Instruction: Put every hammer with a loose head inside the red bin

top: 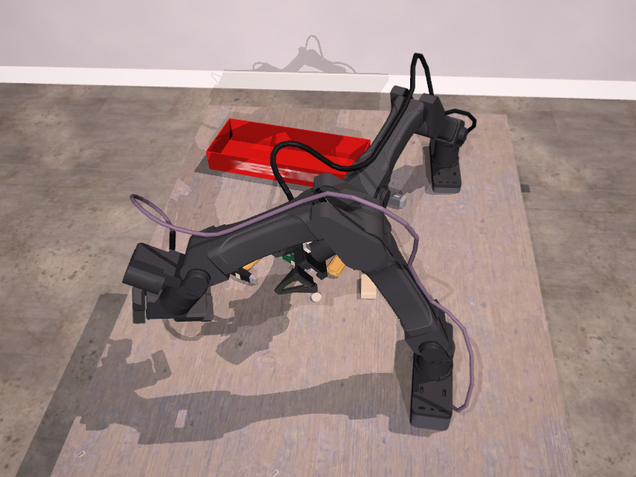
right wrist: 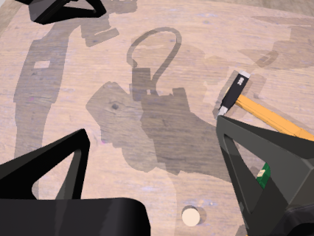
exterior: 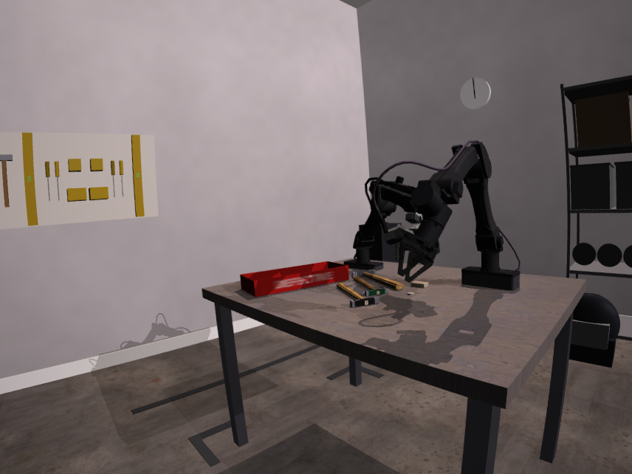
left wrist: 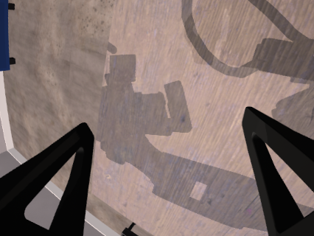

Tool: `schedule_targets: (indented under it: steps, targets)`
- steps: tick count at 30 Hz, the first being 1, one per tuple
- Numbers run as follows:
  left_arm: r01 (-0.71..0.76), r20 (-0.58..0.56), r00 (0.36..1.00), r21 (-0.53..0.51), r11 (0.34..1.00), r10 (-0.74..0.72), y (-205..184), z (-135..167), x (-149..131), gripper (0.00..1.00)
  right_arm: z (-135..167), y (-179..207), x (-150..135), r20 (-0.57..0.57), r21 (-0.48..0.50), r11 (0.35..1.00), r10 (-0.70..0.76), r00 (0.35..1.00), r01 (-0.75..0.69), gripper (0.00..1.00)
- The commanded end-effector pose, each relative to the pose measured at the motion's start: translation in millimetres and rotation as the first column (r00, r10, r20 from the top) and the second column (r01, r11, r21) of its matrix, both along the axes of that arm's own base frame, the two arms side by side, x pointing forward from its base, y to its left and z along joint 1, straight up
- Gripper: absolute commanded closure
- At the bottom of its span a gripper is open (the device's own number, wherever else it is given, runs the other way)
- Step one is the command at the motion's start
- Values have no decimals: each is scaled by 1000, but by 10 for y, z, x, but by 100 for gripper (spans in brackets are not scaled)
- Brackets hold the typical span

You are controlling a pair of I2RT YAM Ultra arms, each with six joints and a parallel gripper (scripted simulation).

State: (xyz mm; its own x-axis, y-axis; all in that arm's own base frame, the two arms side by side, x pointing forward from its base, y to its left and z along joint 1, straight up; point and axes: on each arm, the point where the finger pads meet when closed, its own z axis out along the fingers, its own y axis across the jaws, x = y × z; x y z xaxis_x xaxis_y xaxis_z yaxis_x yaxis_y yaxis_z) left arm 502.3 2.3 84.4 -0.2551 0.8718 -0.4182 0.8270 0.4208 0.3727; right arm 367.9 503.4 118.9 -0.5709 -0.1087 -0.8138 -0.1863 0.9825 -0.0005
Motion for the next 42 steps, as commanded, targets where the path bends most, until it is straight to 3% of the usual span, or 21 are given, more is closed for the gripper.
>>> schedule_targets:
  steps: [1, 18, 22, 23, 29, 32, 34, 36, 37, 42]
  targets:
    - [0, 21, 1000, 2, 1000, 0, 2, 79, 28, 0, 108, 12, 8, 11, 21, 1000, -1, 1000, 1, 0]
    - [0, 21, 1000, 2, 1000, 0, 2, 79, 28, 0, 108, 12, 8, 11, 21, 1000, -1, 1000, 1, 0]
    - [0, 21, 1000, 2, 1000, 0, 2, 79, 28, 0, -50, -145, -70, -65, -93, 994, 47, 997, -53, 45]
    - [0, 21, 1000, 2, 1000, 0, 2, 79, 28, 0, -130, -234, -117, -107, -148, 985, 68, 992, -83, 53]
    - [0, 21, 1000, 2, 1000, 0, 2, 79, 28, 0, -405, -841, -307, -313, -359, 908, 101, 944, -216, 53]
    - [0, -6, 1000, -27, 1000, -1, -78, 46, -14, 34, -506, -1176, -444, -429, -429, 850, 105, 897, -304, 53]
    - [0, -6, 1000, -27, 1000, -1, -78, 46, -14, 34, -506, -1176, -444, -429, -429, 850, 105, 897, -304, 53]
    - [-13, -35, 999, -77, 997, 10, -183, 43, -29, 57, -560, -1392, -559, -511, -457, 805, 111, 853, -379, 53]
    - [-18, -55, 998, -104, 994, 12, -262, 33, -52, 62, -581, -1533, -619, -554, -467, 781, 107, 826, -415, 53]
    - [-81, -228, 974, -265, 961, 20, -823, -39, -268, 62, -623, -2066, -827, -688, -465, 703, 97, 719, -539, 53]
